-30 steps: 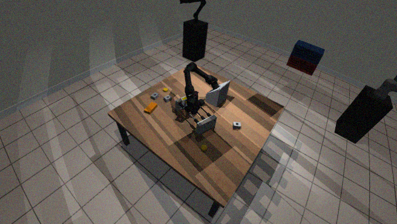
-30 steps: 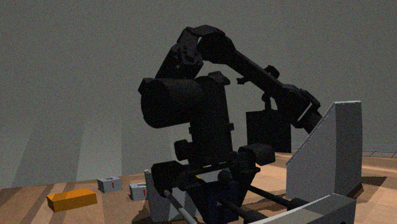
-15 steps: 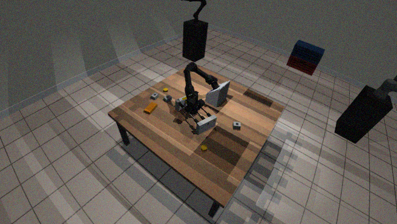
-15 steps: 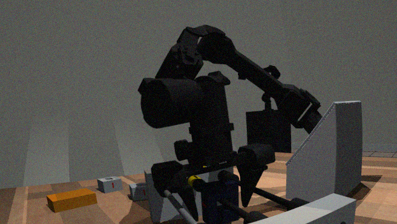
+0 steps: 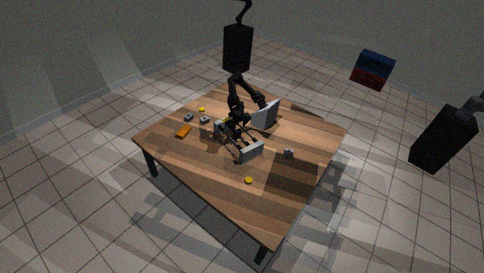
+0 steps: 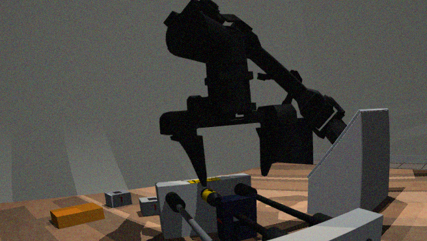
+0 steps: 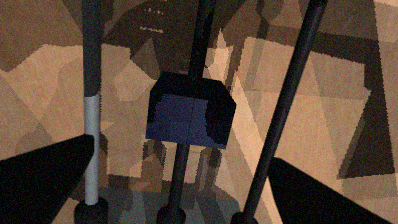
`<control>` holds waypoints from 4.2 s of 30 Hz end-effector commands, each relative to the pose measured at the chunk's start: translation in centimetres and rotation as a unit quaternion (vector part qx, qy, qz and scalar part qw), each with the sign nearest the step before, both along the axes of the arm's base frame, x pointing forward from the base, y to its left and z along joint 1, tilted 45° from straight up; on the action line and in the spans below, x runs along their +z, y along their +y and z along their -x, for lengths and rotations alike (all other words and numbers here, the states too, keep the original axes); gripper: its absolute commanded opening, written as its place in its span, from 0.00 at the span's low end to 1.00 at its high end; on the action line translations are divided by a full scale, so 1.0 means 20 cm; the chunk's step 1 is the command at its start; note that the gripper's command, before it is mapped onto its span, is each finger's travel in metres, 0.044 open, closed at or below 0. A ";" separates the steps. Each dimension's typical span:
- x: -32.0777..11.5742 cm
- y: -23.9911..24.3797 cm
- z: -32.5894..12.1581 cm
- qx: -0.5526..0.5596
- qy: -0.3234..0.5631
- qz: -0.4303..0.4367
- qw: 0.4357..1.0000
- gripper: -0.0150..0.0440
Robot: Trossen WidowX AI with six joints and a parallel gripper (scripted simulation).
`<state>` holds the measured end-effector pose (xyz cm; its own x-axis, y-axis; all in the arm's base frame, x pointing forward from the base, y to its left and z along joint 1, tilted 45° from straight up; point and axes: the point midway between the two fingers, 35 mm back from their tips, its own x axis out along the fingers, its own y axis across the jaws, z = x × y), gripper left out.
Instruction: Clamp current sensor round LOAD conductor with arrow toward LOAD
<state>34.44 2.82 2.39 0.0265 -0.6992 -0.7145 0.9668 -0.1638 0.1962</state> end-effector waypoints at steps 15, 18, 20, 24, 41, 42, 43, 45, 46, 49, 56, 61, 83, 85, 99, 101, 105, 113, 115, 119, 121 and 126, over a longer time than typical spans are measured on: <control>0.12 0.08 0.02 0.000 -0.012 -0.001 1.000 1.00; 0.12 0.08 0.02 0.000 -0.012 -0.001 1.000 1.00; 0.12 0.08 0.02 0.000 -0.012 -0.001 1.000 1.00; 0.12 0.08 0.02 0.000 -0.012 -0.001 1.000 1.00; 0.12 0.08 0.02 0.000 -0.012 -0.001 1.000 1.00; 0.12 0.08 0.02 0.000 -0.012 -0.001 1.000 1.00; 0.12 0.08 0.02 0.000 -0.012 -0.001 1.000 1.00; 0.12 0.08 0.02 0.007 -0.007 -0.001 1.000 1.00; 0.13 0.06 0.03 0.018 0.005 -0.009 1.000 1.00; 0.20 0.00 0.09 0.091 0.067 -0.050 0.992 1.00; 0.32 -0.13 0.24 0.310 0.169 -0.124 0.927 1.00; 0.38 -0.19 0.35 0.466 0.193 -0.132 0.853 1.00; 0.43 -0.26 0.57 0.772 0.217 0.035 0.596 1.00; 0.43 -0.26 0.58 0.790 0.216 0.064 0.570 1.00; 0.43 -0.26 0.65 0.856 0.276 0.249 0.360 1.00; 0.43 -0.26 0.65 0.856 0.276 0.249 0.360 1.00; 0.43 -0.26 0.65 0.856 0.276 0.249 0.360 1.00; 0.42 -0.26 0.62 0.845 0.260 0.174 0.434 1.00; 0.42 -0.26 0.62 0.845 0.260 0.174 0.434 1.00; 0.42 -0.26 0.62 0.845 0.260 0.174 0.434 1.00; 0.42 -0.26 0.62 0.845 0.260 0.174 0.434 1.00; 0.42 -0.26 0.62 0.844 0.259 0.169 0.439 1.00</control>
<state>22.07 -2.39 11.00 0.6144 -0.0590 -0.7868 -0.4247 0.8157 -0.3928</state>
